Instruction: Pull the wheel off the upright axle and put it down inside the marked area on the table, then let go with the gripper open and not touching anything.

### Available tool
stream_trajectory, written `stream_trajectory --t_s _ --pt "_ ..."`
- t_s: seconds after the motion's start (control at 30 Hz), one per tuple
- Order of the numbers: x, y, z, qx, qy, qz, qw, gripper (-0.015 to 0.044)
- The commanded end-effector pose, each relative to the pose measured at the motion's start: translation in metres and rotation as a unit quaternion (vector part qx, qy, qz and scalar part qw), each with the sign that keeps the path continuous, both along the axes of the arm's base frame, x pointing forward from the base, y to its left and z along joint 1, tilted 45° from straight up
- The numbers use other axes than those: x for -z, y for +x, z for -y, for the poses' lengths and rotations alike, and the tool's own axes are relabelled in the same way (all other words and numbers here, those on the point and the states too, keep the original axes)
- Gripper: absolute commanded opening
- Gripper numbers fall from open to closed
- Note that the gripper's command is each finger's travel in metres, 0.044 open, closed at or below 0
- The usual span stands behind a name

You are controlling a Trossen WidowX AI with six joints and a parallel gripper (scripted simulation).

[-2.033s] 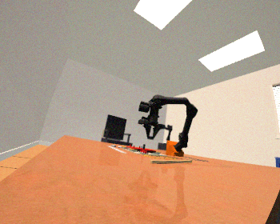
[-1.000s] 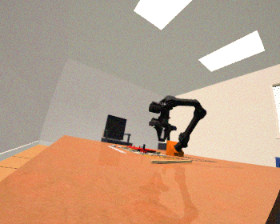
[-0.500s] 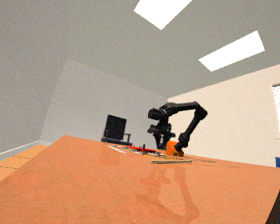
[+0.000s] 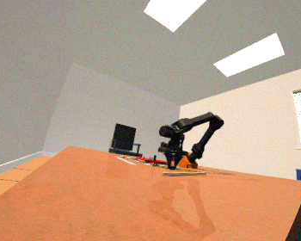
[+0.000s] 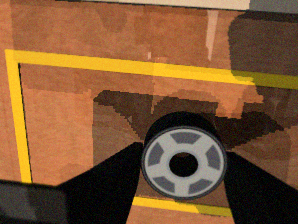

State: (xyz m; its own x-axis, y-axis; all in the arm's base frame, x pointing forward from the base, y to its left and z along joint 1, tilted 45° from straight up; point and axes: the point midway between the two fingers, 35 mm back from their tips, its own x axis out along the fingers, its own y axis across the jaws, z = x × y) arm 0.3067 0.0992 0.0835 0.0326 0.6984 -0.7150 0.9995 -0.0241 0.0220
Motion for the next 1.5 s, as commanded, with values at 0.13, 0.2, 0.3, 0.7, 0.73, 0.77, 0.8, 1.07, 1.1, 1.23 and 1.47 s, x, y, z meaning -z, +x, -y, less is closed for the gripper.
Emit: stream_trajectory --t_s 0.13,0.2,0.3,0.7,0.73,0.77,0.8,1.07,1.1,1.23,1.47 --pt "0.000 0.000 0.000 0.000 0.000 0.000 1.000 0.0157" --pt "0.000 0.000 0.000 0.000 0.000 0.000 1.000 0.0210" --pt "-0.001 0.000 0.001 0.000 0.000 0.000 1.000 0.0289" --pt "-0.042 -0.002 0.042 0.002 0.001 -0.005 1.000 0.0300" --pt "-0.042 -0.002 0.042 0.002 0.001 -0.005 1.000 0.0300" --pt "-0.036 -0.002 0.038 0.005 0.001 -0.007 1.000 0.0326" --pt "-0.036 -0.006 0.043 0.005 0.000 -0.007 1.000 0.0352" --pt "-0.045 -0.072 0.093 0.003 -0.003 -0.008 1.000 0.0440" --pt "-0.047 -0.080 0.097 0.002 -0.002 -0.008 1.000 0.0440" --pt "-0.048 -0.086 0.099 0.002 -0.001 -0.008 1.000 0.0440" --pt "-0.048 -0.086 0.099 0.002 -0.001 -0.008 1.000 0.0440"
